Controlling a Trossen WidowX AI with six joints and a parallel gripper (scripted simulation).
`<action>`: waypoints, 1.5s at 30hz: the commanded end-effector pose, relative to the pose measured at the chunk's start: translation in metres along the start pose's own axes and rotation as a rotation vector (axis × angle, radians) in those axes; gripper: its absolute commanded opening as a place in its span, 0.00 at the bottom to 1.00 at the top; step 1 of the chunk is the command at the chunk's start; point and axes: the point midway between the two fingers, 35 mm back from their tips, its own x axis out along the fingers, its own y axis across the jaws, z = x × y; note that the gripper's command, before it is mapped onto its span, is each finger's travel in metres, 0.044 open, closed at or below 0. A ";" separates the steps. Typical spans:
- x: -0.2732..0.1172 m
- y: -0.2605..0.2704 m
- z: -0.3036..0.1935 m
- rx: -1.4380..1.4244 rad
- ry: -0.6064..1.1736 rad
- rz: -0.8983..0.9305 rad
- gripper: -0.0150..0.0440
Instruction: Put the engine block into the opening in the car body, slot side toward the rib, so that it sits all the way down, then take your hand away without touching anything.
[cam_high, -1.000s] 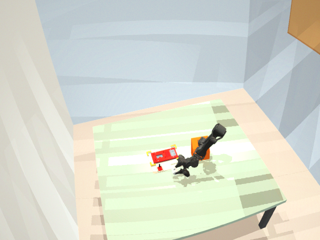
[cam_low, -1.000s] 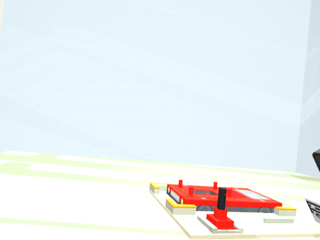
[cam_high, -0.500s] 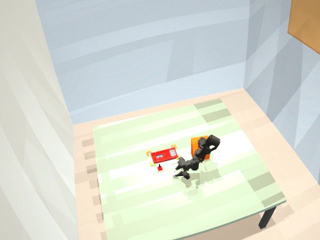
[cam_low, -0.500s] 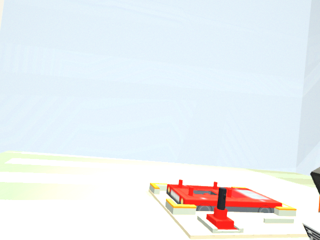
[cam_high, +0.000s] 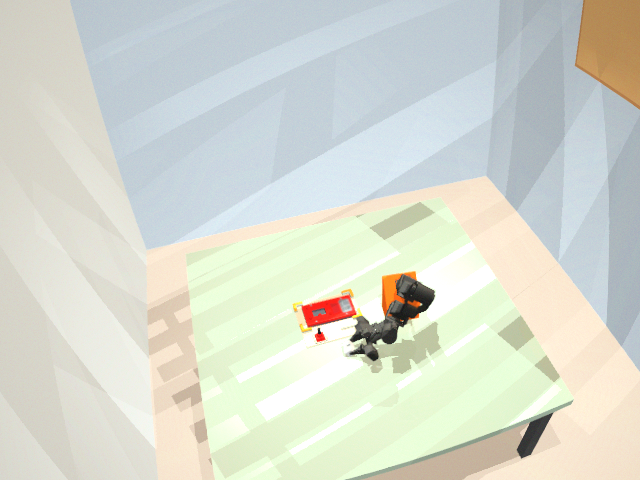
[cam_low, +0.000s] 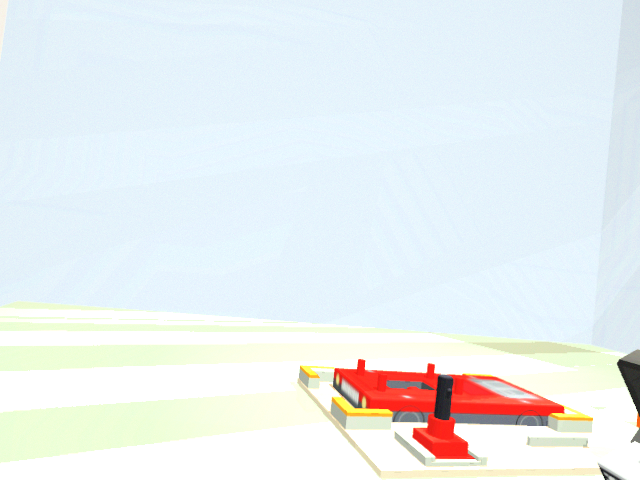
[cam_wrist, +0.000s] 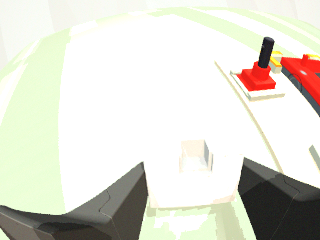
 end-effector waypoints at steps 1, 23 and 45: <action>-0.001 0.000 0.000 -0.002 0.016 0.007 0.25; 0.001 0.000 -0.003 -0.002 0.017 0.007 0.25; 0.001 -0.001 0.000 0.004 0.003 0.004 0.74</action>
